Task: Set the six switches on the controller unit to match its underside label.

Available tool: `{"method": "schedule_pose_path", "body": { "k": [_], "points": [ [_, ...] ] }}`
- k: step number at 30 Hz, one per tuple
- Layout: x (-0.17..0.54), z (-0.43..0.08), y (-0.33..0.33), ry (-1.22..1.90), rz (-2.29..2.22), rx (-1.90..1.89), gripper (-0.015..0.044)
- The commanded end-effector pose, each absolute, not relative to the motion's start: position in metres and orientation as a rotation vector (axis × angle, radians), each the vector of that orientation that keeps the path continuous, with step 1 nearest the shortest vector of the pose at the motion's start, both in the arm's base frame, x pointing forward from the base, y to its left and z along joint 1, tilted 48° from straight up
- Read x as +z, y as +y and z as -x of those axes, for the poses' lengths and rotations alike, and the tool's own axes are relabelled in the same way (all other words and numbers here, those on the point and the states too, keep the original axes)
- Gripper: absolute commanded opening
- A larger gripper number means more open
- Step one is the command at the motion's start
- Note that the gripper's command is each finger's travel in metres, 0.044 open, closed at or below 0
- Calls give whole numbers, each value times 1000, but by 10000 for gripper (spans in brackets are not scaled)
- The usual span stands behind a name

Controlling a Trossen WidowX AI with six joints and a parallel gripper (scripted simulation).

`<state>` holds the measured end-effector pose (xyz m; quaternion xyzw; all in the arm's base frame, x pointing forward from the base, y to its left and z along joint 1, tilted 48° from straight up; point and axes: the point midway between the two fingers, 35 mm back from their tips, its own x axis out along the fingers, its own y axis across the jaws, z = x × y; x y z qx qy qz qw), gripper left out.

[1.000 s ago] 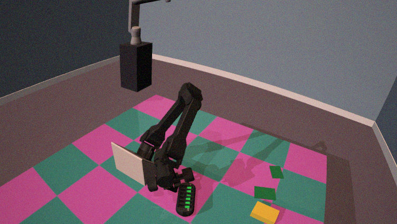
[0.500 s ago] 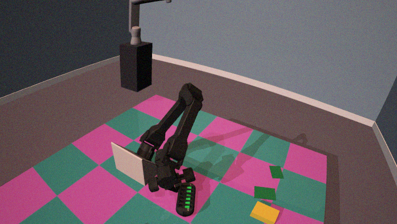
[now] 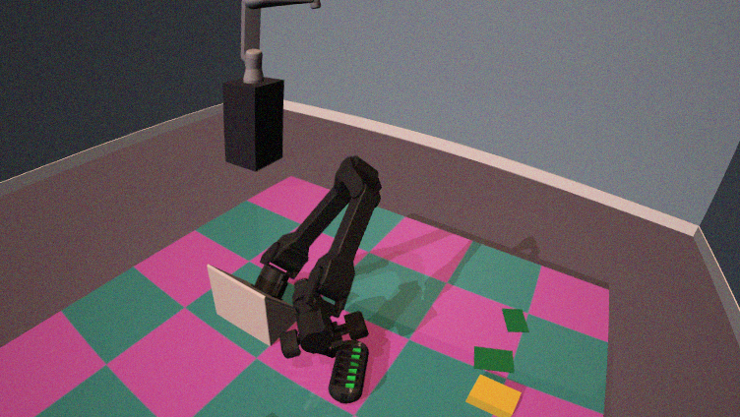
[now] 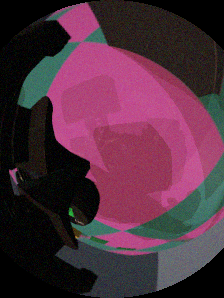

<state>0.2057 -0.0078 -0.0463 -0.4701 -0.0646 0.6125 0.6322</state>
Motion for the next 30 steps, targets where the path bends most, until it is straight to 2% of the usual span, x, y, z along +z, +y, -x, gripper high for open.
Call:
{"method": "schedule_pose_path", "body": {
  "k": [1,21,26,30],
  "points": [
    [-43,-215,-7,-177,1088,1390,0],
    [-39,-224,-3,-210,1083,1394,0],
    [-20,-198,-44,-13,1072,1396,0],
    [-15,-193,-52,19,1071,1394,0]
  ]
}}
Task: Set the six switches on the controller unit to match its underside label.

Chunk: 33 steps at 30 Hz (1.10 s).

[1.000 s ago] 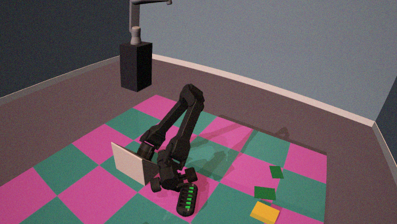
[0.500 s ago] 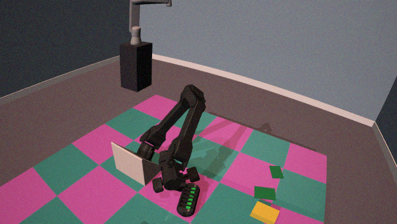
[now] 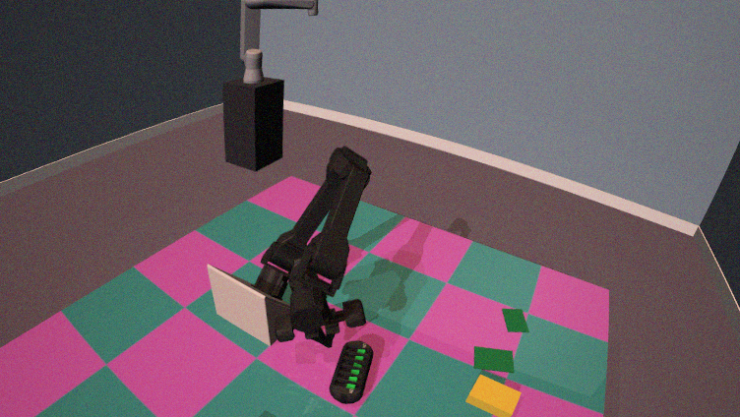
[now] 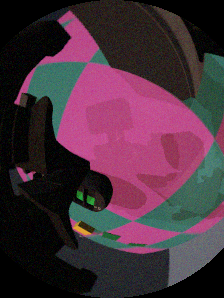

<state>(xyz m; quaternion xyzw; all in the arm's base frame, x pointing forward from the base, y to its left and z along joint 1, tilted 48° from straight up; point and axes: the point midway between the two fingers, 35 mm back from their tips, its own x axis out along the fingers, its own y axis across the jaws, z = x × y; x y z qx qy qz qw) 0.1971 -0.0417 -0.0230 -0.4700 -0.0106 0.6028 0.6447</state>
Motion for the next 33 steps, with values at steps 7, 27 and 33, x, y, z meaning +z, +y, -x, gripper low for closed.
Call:
{"method": "schedule_pose_path", "body": {
  "k": [7,27,33],
  "points": [
    [-16,-198,-56,-68,1164,1420,79],
    [-29,-258,-109,-1546,2215,1310,440],
    [-35,-274,-121,-2039,2391,1055,440]
  ]
}}
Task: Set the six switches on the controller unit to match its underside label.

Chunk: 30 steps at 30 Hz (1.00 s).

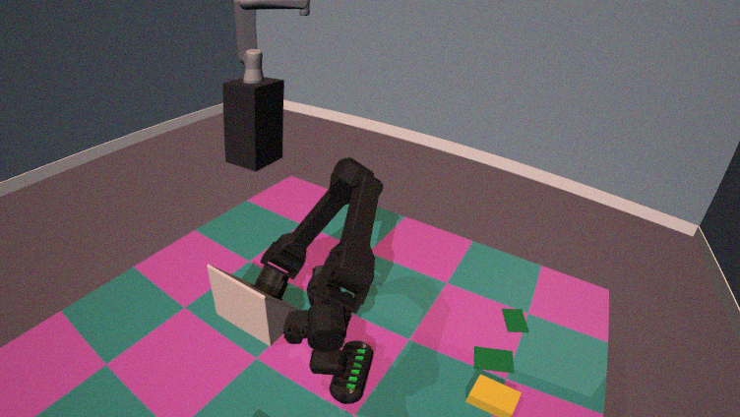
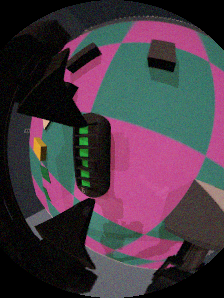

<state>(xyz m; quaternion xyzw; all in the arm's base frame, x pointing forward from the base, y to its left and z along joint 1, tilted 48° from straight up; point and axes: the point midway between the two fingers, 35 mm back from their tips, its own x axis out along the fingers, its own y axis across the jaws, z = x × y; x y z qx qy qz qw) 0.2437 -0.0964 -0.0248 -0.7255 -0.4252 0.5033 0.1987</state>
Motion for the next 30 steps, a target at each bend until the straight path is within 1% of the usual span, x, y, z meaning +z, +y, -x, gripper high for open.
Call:
{"method": "schedule_pose_path", "body": {
  "k": [1,12,30],
  "points": [
    [-36,-275,-122,-2100,2408,1015,440],
    [-44,-292,-132,-2739,2497,432,440],
    [-44,-292,-132,-2754,2497,413,440]
  ]
}}
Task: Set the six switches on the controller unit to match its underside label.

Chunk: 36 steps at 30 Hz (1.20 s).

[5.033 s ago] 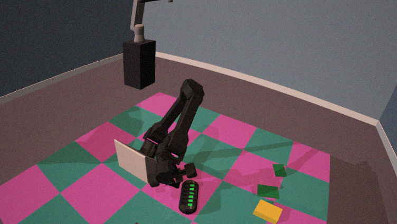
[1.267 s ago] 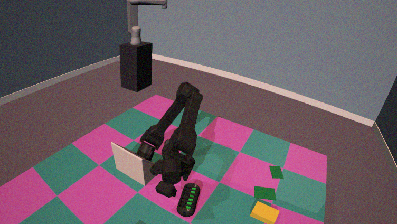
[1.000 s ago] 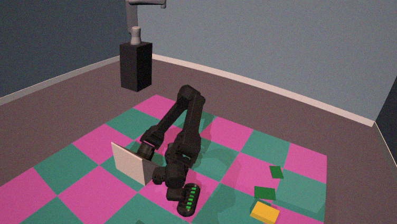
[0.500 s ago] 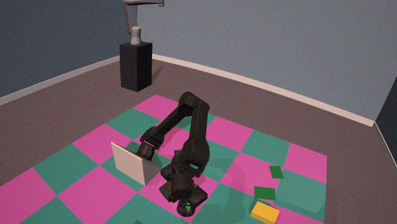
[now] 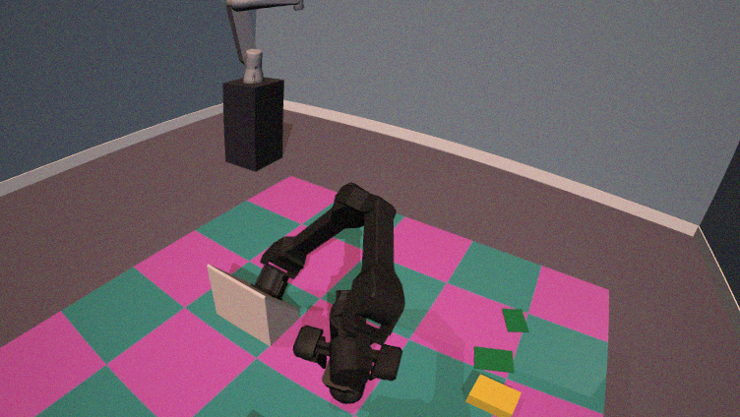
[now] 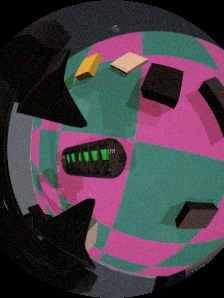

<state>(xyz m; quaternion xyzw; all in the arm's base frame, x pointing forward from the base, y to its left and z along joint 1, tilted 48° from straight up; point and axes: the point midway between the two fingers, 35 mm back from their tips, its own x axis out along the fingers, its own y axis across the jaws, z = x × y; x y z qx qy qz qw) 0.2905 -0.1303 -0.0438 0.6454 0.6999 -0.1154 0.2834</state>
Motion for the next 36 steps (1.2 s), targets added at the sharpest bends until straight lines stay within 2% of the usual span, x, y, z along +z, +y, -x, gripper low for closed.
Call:
{"method": "schedule_pose_path", "body": {
  "k": [1,36],
  "points": [
    [-44,-292,-132,1872,-1698,-281,440],
    [-80,-295,-93,1871,-1699,-279,440]
  ]
}}
